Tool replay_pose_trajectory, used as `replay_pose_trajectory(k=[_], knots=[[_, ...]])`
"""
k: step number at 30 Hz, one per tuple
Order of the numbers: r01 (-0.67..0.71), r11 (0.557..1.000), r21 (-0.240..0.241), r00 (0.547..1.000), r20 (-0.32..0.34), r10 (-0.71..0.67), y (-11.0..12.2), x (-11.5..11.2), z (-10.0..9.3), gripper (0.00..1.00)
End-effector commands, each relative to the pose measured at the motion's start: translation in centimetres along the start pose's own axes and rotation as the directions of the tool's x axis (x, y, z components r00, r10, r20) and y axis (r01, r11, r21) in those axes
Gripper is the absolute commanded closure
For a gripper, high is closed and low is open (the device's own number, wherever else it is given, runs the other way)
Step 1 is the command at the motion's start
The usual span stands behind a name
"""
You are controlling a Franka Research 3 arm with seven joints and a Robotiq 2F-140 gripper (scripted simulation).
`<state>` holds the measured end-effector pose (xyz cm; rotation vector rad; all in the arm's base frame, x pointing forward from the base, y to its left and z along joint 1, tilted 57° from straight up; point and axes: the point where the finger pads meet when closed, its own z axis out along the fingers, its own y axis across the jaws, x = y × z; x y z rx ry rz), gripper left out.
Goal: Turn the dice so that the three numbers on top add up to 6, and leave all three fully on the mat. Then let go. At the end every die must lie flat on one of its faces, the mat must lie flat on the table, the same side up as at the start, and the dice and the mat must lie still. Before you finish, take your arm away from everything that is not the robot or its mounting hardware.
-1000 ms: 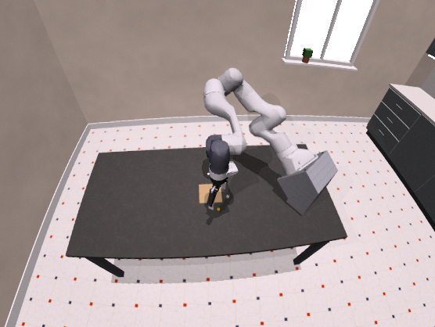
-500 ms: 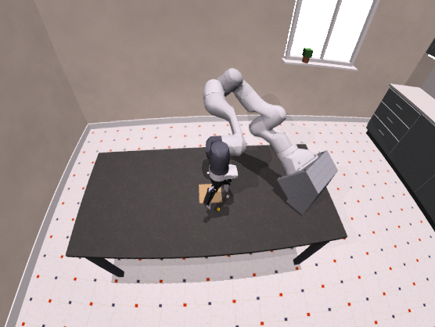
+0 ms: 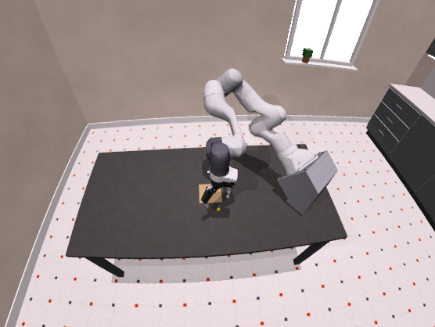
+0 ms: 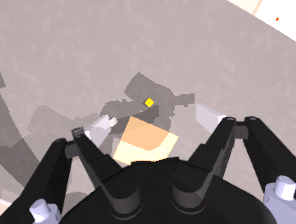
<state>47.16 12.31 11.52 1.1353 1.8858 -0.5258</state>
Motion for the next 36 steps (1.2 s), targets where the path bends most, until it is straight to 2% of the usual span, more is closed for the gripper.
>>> replay_pose_trajectory(k=[1,13,16,17,30,32,36], knots=[[-0.172,0.985,-0.013,0.985,0.004,0.172,0.0,0.3,0.2,0.00],[-0.362,0.932,-0.012,0.932,0.003,0.362,-0.1,0.3,0.8,0.00],[-0.363,0.932,-0.012,0.932,0.003,0.363,-0.1,0.3,0.8,0.00],[-0.414,0.910,-0.012,0.910,0.003,0.414,-0.2,0.3,1.0,0.00],[-0.597,0.802,-0.012,0.802,0.002,0.597,-0.3,0.4,1.6,0.00],[-0.597,0.802,-0.012,0.802,0.002,0.597,-0.3,0.4,1.6,0.00],[-0.669,0.743,-0.012,0.743,0.002,0.669,-0.4,0.4,1.9,0.00]])
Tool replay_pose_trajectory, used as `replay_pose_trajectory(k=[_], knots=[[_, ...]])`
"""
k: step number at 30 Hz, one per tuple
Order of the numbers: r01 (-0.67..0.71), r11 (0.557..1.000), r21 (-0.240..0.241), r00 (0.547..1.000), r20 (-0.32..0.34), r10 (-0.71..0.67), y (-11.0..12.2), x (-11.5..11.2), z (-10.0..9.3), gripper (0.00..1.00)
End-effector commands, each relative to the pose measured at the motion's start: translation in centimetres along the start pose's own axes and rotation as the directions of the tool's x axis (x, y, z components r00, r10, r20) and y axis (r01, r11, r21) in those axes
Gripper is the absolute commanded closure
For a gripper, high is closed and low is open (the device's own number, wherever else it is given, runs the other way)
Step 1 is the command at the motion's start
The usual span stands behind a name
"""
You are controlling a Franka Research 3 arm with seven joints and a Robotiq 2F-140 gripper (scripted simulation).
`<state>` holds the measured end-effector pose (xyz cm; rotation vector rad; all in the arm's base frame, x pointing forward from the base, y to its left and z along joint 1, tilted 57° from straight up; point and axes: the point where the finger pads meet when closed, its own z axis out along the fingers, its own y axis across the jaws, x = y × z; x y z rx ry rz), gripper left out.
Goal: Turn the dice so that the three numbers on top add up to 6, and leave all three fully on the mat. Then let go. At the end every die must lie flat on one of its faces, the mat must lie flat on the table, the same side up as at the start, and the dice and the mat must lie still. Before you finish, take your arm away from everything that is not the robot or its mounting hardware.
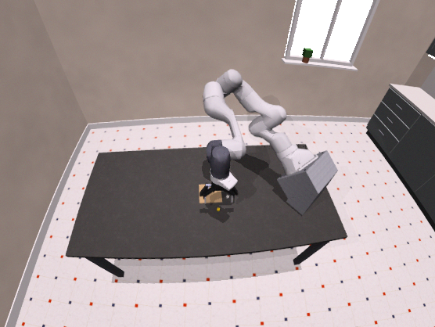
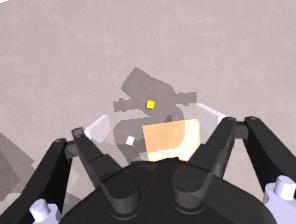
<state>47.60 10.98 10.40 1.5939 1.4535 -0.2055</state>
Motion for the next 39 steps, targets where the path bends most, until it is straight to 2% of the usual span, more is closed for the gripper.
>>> replay_pose_trajectory(k=[1,10,11,39], knots=[[-0.171,0.985,-0.013,0.985,-0.005,0.171,-0.16,0.20,0.19,0.00],[-0.286,0.958,-0.013,0.958,-0.005,0.286,-0.25,0.18,0.54,0.00],[-0.286,0.958,-0.013,0.958,-0.005,0.286,-0.25,0.18,0.54,0.81],[-0.286,0.958,-0.013,0.958,-0.005,0.286,-0.25,0.18,0.54,0.81]])
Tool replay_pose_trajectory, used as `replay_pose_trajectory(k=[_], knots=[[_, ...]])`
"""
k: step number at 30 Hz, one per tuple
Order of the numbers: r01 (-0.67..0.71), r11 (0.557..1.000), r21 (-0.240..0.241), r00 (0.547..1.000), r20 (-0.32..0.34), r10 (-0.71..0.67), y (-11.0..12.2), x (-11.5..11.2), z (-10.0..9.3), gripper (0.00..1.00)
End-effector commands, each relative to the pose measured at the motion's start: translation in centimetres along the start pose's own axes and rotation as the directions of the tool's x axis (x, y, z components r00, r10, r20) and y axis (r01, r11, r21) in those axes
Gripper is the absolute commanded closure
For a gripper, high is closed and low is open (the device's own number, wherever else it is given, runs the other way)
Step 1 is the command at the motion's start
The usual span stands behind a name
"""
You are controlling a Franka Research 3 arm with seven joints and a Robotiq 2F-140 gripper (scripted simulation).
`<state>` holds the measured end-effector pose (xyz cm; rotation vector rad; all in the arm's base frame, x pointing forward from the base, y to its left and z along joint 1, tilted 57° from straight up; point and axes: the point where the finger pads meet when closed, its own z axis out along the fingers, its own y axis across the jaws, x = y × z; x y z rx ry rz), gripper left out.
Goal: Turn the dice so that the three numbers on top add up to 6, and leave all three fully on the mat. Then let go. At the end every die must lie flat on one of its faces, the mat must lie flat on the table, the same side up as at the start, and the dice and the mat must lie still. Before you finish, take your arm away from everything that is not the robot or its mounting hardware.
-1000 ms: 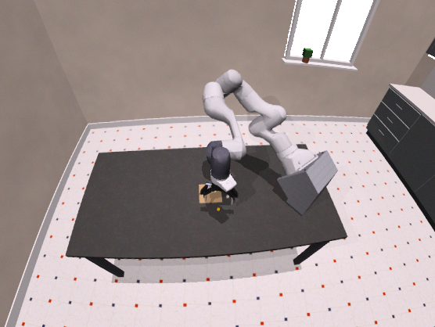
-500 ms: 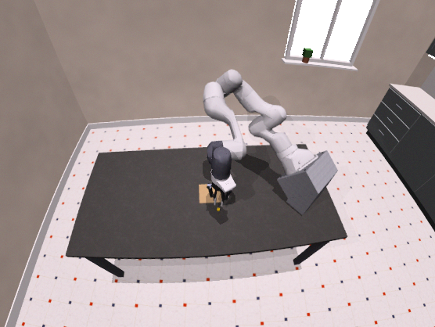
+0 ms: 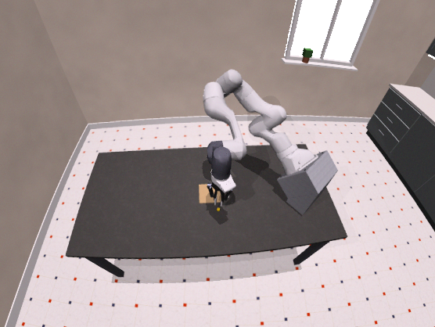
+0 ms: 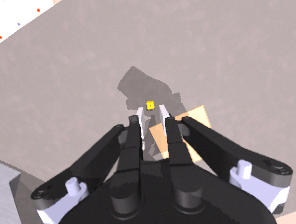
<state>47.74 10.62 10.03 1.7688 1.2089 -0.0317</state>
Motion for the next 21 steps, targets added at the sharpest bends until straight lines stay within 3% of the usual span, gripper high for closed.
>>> replay_pose_trajectory(k=[1,21], knots=[[-0.006,1.000,-0.001,1.000,-0.003,0.006,-0.16,0.10,0.01,0.81],[-0.006,1.000,-0.002,1.000,-0.003,0.006,-0.16,0.10,0.52,0.81]])
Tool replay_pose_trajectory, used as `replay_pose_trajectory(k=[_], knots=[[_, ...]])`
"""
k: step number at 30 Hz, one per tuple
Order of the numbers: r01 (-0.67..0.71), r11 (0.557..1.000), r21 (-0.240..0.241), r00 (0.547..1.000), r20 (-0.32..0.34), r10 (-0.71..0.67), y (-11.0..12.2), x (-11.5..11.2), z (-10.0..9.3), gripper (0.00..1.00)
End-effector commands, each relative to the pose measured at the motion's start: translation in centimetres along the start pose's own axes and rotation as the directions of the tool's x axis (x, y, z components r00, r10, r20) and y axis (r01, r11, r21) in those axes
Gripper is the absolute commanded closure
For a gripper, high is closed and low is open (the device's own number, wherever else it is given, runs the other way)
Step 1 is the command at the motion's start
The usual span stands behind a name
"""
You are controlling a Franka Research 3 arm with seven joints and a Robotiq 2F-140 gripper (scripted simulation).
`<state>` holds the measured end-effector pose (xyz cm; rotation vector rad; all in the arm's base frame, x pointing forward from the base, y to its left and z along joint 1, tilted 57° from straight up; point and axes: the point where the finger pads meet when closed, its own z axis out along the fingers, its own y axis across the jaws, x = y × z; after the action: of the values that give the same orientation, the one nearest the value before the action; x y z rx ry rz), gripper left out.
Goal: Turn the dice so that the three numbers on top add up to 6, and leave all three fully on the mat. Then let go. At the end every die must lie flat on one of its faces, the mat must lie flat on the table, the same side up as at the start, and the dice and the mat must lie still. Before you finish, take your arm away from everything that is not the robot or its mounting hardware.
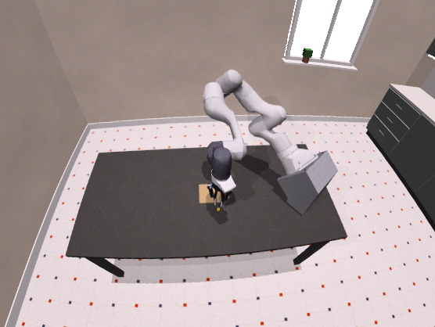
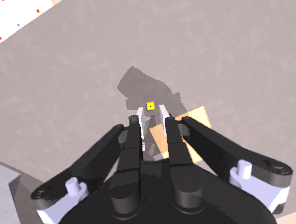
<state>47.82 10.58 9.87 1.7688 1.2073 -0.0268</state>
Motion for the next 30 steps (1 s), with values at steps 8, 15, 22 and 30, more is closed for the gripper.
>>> replay_pose_trajectory(k=[8,15,22,30], knots=[[-0.003,1.000,0.001,1.000,-0.001,0.003,-0.1,0.0,1.1,0.81],[-0.003,1.000,0.001,1.000,-0.001,0.003,-0.1,0.0,2.1,0.81],[-0.003,1.000,0.001,1.000,-0.001,0.003,-0.1,0.0,2.9,0.81],[-0.003,1.000,0.001,1.000,-0.001,0.003,-0.2,0.0,4.1,0.81]])
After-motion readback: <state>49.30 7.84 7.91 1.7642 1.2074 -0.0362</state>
